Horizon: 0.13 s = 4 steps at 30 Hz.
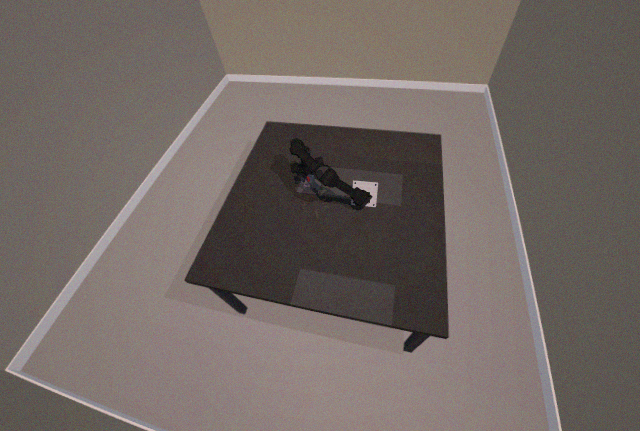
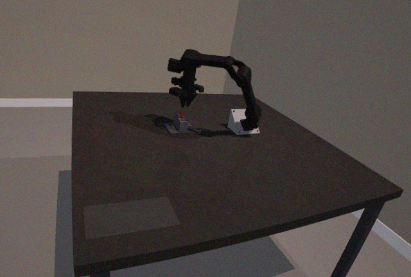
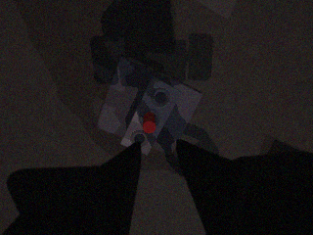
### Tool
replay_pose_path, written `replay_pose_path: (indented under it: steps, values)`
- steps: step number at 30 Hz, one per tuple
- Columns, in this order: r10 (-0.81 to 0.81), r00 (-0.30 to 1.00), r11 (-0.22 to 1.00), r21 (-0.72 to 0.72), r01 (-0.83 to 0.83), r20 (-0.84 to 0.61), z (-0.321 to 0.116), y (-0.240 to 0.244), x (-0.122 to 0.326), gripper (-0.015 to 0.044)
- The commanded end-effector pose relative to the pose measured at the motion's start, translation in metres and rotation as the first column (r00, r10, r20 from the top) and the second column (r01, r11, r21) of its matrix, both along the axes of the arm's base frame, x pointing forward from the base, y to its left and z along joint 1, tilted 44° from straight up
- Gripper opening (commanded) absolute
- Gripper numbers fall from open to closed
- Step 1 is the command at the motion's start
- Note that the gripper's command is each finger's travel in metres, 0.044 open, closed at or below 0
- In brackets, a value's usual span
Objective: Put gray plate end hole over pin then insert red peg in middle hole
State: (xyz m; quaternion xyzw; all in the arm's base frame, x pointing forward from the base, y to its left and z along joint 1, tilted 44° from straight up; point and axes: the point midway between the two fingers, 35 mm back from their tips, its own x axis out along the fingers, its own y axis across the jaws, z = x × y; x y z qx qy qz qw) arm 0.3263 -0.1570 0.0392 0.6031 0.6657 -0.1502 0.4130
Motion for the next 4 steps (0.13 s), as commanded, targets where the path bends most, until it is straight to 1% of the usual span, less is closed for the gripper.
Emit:
replay_pose_path:
  steps: [1,4]
  values:
    - [0.004,1.000,1.000,-0.007,-0.004,0.006,0.0028,-0.0024,-0.0002,0.0150]
    - [0.004,1.000,1.000,-0.007,-0.004,0.005,0.0043,-0.0034,-0.0011,0.0150]
